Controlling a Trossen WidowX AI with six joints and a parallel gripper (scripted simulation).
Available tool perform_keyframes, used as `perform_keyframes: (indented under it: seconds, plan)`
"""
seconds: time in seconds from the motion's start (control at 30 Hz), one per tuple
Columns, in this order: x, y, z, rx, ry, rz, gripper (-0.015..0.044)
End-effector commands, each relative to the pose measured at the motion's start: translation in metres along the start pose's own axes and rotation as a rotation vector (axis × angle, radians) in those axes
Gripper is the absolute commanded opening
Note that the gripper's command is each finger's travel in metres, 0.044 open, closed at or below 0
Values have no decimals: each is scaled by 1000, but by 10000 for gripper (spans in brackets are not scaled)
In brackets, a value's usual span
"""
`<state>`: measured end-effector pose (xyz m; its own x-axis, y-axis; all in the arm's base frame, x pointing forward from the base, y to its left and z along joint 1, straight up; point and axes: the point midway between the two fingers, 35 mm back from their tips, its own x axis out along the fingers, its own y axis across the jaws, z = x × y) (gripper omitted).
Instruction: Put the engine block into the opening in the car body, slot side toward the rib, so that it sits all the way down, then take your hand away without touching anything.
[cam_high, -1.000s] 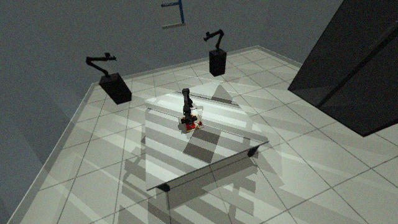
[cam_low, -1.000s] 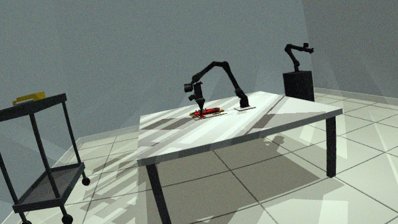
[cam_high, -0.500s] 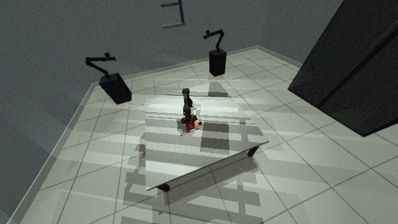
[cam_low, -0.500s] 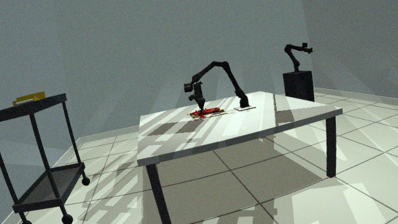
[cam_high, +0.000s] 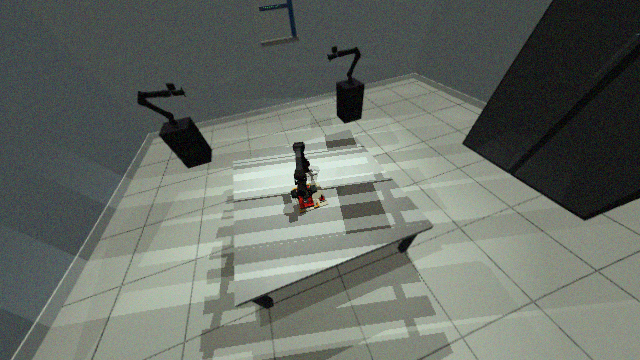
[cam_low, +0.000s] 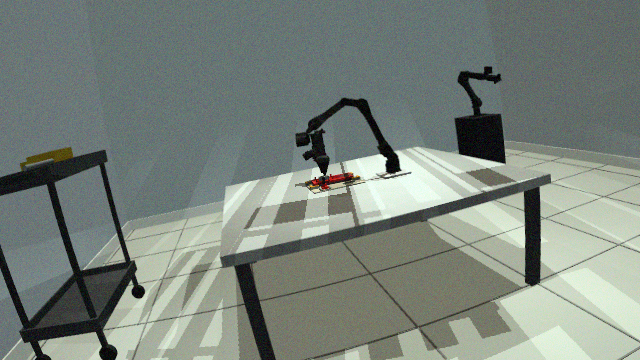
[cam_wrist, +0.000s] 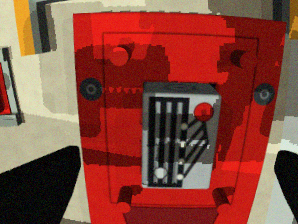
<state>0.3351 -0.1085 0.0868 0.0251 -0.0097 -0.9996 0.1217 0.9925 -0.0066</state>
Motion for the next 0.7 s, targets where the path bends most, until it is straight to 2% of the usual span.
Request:
perform_keyframes:
  seconds: [0.0, 0.1, 0.67]
  plan:
    - [-3, 0, 1, -3, -9, 0, 440]
    - [-3, 0, 1, -3, -9, 0, 440]
    - [-3, 0, 1, -3, -9, 0, 0]
